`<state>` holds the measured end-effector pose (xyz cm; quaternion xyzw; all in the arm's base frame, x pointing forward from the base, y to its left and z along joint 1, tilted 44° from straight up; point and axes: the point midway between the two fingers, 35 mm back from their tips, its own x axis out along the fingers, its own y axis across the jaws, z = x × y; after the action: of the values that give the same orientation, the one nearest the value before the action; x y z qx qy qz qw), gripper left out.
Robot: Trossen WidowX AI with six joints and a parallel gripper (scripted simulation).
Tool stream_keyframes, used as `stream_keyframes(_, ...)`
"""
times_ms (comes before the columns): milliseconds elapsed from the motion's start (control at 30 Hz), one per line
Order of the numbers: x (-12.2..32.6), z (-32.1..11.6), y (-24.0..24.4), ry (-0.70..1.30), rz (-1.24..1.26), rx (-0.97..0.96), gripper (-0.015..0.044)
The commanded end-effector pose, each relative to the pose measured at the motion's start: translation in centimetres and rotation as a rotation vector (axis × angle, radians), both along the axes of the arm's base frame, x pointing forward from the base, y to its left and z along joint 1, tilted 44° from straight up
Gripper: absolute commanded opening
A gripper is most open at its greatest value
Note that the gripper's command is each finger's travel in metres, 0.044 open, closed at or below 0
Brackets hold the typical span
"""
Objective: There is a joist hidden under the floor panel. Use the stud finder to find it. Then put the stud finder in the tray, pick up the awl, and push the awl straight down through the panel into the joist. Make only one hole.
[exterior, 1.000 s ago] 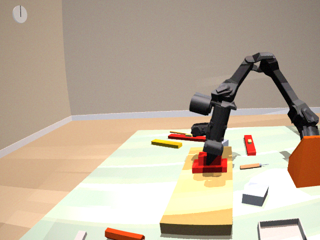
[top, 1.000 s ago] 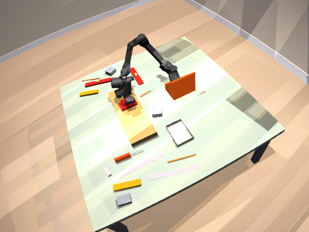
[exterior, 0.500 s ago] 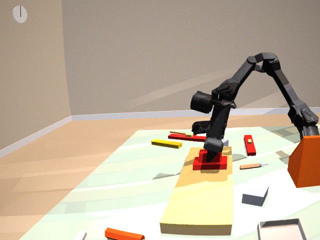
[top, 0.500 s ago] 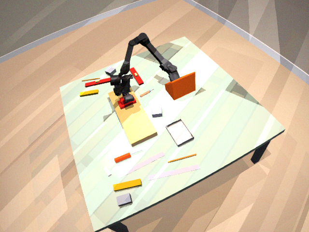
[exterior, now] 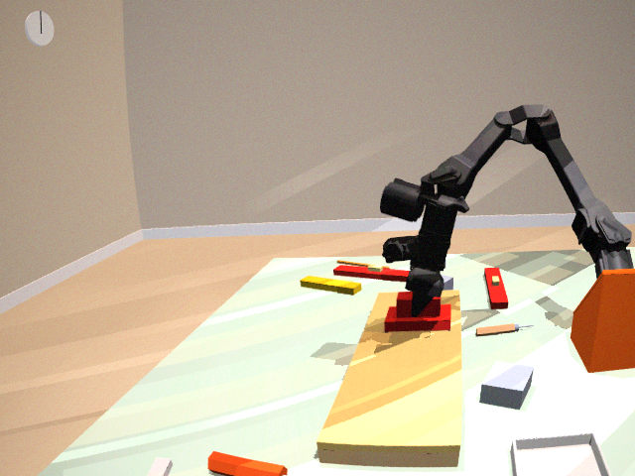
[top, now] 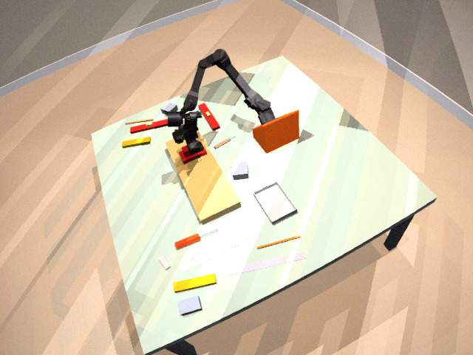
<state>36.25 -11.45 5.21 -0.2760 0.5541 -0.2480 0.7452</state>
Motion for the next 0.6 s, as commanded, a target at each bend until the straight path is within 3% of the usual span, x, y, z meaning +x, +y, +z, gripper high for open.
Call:
stream_keyframes(0,-0.1,0.7,-0.8,-0.002,-0.008,-0.010,0.0000)
stream_keyframes(567,-0.3,2.6,-2.7,-0.003,-0.009,-0.011,0.0000)
